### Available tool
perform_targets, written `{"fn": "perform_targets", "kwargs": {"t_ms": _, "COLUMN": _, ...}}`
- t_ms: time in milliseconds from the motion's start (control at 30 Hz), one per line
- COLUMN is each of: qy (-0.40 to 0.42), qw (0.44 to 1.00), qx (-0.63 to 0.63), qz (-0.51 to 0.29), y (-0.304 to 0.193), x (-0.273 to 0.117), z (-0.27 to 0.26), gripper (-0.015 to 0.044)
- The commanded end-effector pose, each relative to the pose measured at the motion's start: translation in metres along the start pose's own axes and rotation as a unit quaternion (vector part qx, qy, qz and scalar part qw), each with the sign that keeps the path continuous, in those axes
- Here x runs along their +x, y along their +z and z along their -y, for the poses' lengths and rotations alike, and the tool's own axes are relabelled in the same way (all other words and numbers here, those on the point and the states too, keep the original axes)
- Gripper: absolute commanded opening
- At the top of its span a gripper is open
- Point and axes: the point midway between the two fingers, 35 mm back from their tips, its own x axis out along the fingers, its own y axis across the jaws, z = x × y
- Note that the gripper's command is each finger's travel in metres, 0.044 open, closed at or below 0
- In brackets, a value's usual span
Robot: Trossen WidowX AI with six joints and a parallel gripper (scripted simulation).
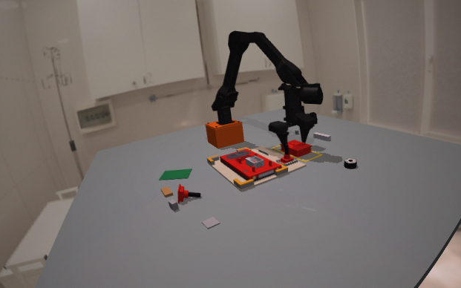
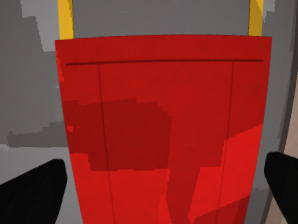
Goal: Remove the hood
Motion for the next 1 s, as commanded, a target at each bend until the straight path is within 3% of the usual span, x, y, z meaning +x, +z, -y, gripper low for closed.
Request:
{"fn": "perform_targets", "kwargs": {"t_ms": 0, "qy": 0.002, "qw": 1.0, "qx": 0.0, "qz": 0.005, "y": 0.004, "x": -0.028, "z": -0.002, "gripper": 0.044}}
{"fn": "perform_targets", "kwargs": {"t_ms": 133, "qy": 0.001, "qw": 1.0, "qx": 0.0, "qz": 0.005, "y": 0.002, "x": -0.067, "z": -0.001, "gripper": 0.044}}
{"fn": "perform_targets", "kwargs": {"t_ms": 967, "qy": 0.001, "qw": 1.0, "qx": 0.0, "qz": 0.005, "y": 0.002, "x": -0.067, "z": -0.001, "gripper": 0.044}}
